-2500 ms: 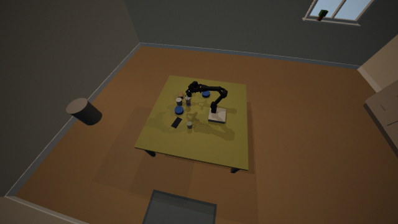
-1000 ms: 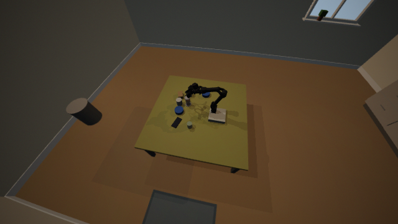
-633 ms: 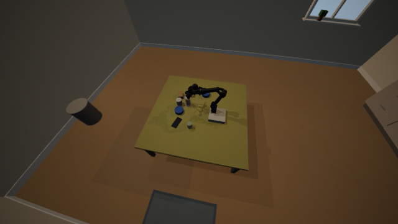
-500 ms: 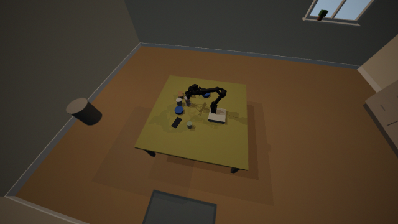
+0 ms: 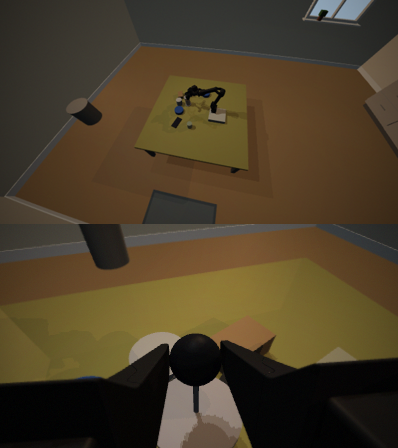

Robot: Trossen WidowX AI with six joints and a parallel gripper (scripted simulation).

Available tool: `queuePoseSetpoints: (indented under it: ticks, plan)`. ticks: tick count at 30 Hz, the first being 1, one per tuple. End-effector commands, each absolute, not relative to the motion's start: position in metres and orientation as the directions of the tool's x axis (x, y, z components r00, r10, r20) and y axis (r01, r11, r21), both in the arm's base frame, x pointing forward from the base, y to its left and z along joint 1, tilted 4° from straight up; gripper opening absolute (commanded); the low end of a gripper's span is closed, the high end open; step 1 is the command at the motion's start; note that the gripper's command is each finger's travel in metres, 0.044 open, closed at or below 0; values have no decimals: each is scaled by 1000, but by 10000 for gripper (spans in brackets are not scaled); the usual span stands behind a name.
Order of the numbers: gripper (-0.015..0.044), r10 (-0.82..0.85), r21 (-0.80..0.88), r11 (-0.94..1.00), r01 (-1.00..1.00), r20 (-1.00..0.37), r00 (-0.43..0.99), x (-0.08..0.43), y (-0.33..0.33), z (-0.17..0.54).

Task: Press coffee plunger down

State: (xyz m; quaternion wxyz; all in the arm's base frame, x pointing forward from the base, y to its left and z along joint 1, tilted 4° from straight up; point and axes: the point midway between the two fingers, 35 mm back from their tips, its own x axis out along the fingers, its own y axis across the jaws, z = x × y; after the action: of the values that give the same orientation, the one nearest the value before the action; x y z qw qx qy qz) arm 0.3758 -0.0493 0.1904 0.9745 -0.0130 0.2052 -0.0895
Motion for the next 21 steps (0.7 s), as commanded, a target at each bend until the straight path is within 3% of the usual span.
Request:
queuePoseSetpoints:
  ticks: [1,21]
  plan:
    - [126,-178,-74,984,162,-473,863,373,-51,158]
    - [126,-178,-74,984,163,-472,863,380,-52,161]
